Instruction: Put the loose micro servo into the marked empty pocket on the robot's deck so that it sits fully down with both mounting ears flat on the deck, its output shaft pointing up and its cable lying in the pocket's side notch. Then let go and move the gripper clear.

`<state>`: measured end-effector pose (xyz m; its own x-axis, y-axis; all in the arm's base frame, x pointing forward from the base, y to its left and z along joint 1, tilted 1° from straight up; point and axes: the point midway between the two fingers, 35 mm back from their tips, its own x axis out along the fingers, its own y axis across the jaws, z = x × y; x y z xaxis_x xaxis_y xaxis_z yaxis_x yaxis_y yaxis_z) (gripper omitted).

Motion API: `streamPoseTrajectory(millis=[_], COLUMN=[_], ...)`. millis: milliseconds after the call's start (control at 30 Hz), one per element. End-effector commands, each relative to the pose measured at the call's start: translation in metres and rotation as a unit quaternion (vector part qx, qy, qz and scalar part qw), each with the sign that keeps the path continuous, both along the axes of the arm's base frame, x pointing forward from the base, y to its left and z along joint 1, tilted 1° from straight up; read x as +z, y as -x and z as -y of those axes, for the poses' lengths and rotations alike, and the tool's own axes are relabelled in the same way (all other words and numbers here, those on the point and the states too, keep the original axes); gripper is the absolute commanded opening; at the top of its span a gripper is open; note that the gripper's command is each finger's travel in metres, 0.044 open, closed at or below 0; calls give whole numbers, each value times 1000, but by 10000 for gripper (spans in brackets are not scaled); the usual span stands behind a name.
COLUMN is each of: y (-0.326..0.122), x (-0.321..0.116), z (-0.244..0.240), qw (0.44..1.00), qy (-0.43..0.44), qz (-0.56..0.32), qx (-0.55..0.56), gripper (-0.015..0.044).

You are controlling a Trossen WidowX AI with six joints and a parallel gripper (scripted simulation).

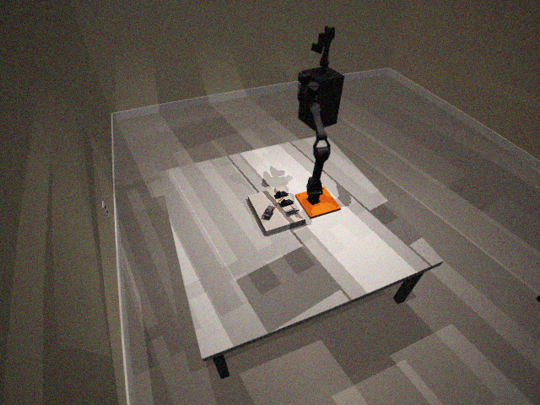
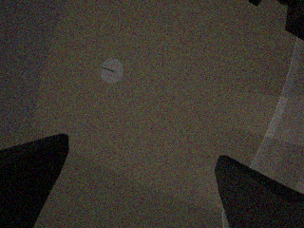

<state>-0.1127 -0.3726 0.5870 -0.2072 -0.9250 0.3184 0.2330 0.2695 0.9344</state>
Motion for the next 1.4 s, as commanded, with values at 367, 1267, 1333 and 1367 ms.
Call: streamPoseTrajectory(millis=[367, 1267, 1333, 1367], y=[-35, -191, -203, -210], x=[-24, -125, -133, -136], z=[21, 54, 53, 52], qw=[997, 929, 919, 914], qy=[-52, -215, -224, -228], qz=[-35, -236, -254, -261], qx=[34, 188, 201, 209], gripper=[440, 440, 440, 440])
